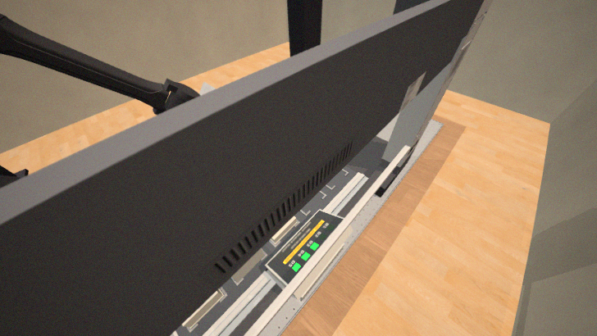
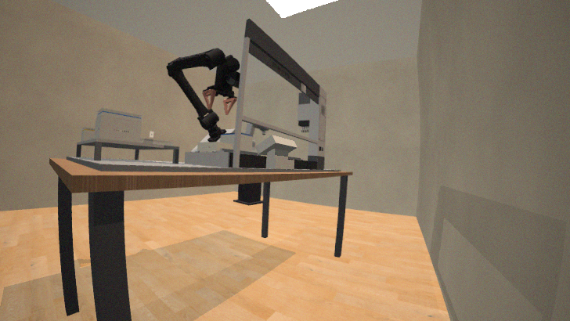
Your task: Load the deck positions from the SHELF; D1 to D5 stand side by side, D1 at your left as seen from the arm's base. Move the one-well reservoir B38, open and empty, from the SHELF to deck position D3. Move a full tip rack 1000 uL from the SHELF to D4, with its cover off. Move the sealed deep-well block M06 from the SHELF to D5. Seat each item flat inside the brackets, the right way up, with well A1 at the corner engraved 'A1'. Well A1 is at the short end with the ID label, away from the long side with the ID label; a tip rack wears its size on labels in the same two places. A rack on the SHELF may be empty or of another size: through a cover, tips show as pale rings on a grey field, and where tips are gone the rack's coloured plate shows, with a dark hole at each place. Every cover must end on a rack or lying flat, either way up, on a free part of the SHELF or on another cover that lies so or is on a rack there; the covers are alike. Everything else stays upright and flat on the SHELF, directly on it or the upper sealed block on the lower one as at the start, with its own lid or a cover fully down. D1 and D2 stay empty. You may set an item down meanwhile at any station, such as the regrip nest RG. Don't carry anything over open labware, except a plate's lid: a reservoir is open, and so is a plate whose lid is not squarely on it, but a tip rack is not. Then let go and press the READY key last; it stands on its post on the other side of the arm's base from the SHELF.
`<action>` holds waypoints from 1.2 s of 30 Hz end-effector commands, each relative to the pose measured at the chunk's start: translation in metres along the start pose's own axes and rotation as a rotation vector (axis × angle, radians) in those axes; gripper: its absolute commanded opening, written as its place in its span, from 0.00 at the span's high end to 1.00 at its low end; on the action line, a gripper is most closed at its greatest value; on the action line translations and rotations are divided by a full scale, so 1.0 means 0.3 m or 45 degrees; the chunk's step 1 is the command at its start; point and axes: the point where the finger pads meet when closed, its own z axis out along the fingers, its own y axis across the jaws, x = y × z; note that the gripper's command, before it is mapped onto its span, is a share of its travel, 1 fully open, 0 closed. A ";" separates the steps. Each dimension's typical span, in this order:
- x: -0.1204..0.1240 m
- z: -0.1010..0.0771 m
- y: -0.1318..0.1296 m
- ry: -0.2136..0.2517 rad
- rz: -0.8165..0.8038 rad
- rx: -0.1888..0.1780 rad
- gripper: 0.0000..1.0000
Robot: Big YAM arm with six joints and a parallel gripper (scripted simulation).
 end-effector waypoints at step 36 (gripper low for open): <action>0.237 -0.024 -0.030 -0.027 -0.297 0.013 1.00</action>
